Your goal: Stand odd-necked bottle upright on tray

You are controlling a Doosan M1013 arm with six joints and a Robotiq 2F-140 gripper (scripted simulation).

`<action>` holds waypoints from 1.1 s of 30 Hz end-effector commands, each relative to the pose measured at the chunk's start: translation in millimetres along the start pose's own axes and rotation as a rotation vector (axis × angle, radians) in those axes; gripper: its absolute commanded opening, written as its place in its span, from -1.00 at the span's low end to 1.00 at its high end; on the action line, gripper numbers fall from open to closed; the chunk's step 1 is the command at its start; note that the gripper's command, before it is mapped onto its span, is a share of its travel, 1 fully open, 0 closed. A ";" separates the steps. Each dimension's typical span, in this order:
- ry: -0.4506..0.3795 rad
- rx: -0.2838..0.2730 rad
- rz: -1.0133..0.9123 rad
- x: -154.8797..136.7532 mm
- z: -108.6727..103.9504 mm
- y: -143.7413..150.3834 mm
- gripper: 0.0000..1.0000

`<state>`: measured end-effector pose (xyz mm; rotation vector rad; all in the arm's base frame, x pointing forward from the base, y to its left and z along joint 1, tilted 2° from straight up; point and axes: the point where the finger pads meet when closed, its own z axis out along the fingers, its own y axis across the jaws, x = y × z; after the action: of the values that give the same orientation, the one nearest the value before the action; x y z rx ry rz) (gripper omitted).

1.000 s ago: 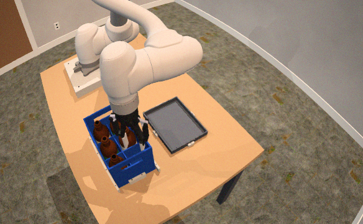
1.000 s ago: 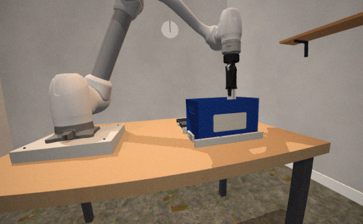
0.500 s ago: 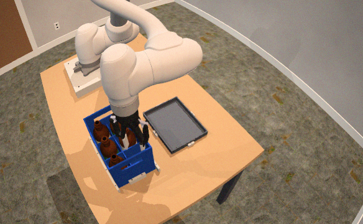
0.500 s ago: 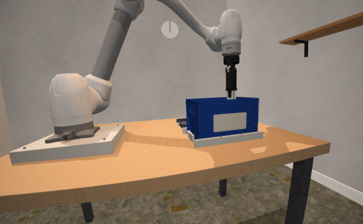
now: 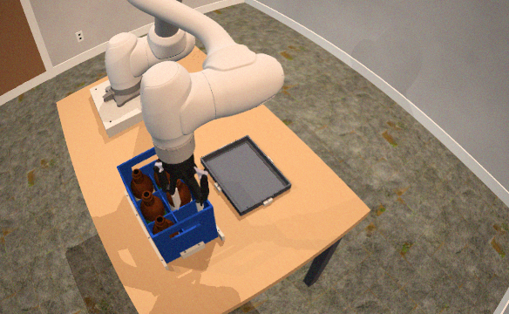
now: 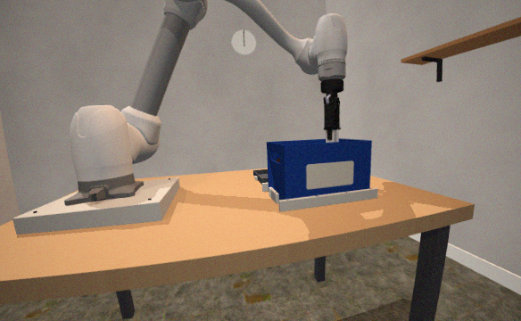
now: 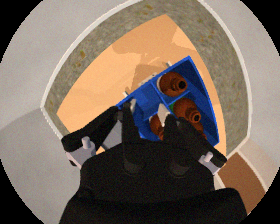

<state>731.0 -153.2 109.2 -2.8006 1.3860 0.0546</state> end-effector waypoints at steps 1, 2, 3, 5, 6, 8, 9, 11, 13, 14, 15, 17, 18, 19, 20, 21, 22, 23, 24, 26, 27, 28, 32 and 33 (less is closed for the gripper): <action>0.000 0.000 0.000 0.0 -0.2 0.0 -0.24; 0.000 0.000 0.000 0.0 -0.2 0.0 -0.24; 0.000 0.000 0.000 0.0 -0.2 0.0 -0.24; 0.000 0.000 0.000 0.0 -0.2 0.0 -0.24; 0.000 0.000 0.000 0.0 -0.2 0.0 -0.24; 0.000 0.000 0.000 0.0 -0.2 0.0 -0.24; 0.000 0.000 0.000 0.0 -0.2 0.0 -0.24; 0.000 0.000 0.000 0.0 -0.2 0.0 -0.24; 0.000 0.000 0.000 0.0 -0.2 0.0 -0.24; 0.000 0.000 0.000 0.0 -0.2 0.0 -0.24; 0.000 0.000 0.000 0.0 -0.2 0.0 -0.24; 0.000 0.000 0.000 0.0 -0.2 0.0 -0.24; 0.000 0.000 0.000 0.0 -0.2 0.0 -0.24; 0.000 0.000 0.000 0.0 -0.2 0.0 -0.24; 0.000 0.000 0.000 0.0 -0.2 0.0 -0.24; 0.000 0.000 0.000 0.0 -0.2 0.0 -0.24; 0.000 0.000 0.000 0.0 -0.2 0.0 -0.24; 0.000 0.000 0.000 0.0 -0.2 0.0 -0.24; 0.000 0.000 0.000 0.0 -0.2 0.0 -0.24; 0.000 0.000 0.000 0.0 -0.2 0.0 -1.00; 0.000 0.000 0.000 0.0 -0.2 0.0 -1.00; 0.000 0.000 0.000 0.0 -0.2 0.0 -1.00; 0.000 0.000 0.000 0.0 -0.2 0.0 -1.00; 0.000 0.000 0.000 0.0 -0.2 0.0 -1.00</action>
<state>731.0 -153.2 109.2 -2.8006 1.3860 0.0546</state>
